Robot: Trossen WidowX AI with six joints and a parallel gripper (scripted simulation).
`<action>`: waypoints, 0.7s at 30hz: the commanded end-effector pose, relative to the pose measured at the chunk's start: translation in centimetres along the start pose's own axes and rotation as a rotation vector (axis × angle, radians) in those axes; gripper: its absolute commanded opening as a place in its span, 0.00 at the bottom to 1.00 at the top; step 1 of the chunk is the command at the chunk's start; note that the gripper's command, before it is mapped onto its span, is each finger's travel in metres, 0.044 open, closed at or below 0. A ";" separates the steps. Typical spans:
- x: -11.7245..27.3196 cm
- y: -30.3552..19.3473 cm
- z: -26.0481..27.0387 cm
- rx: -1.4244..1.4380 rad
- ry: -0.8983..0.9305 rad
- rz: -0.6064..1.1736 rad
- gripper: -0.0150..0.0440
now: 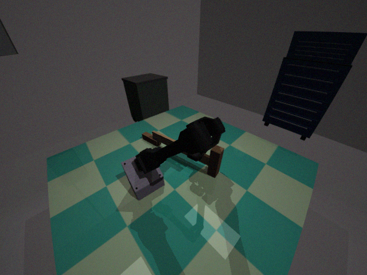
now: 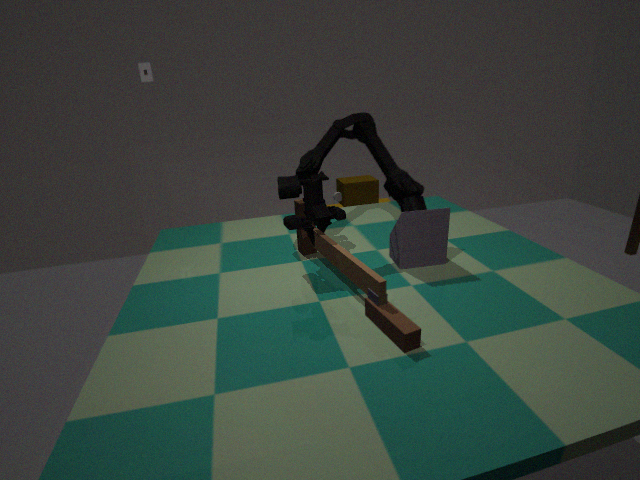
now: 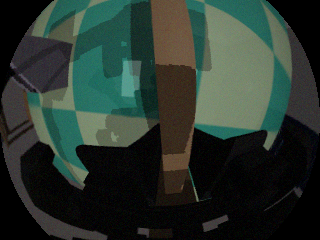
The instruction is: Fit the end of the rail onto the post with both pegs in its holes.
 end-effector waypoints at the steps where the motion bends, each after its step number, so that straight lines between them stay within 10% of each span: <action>1: 0.2 -0.3 -0.1 -0.001 -0.003 0.005 0.25; 15: 0.2 -0.8 0.0 -0.001 -0.003 0.005 0.25; 21: 0.1 -0.5 0.1 0.000 0.000 0.001 0.52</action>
Point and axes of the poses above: the point midway between the two fingers, 35 mm back from their tips, its own x axis back along the fingers, its own z axis across the jaws, y = z × x, the point moved 8 cm from there along x, back along the fingers, and after that the axes turned 7 degrees about x, right-handed, at the moved point
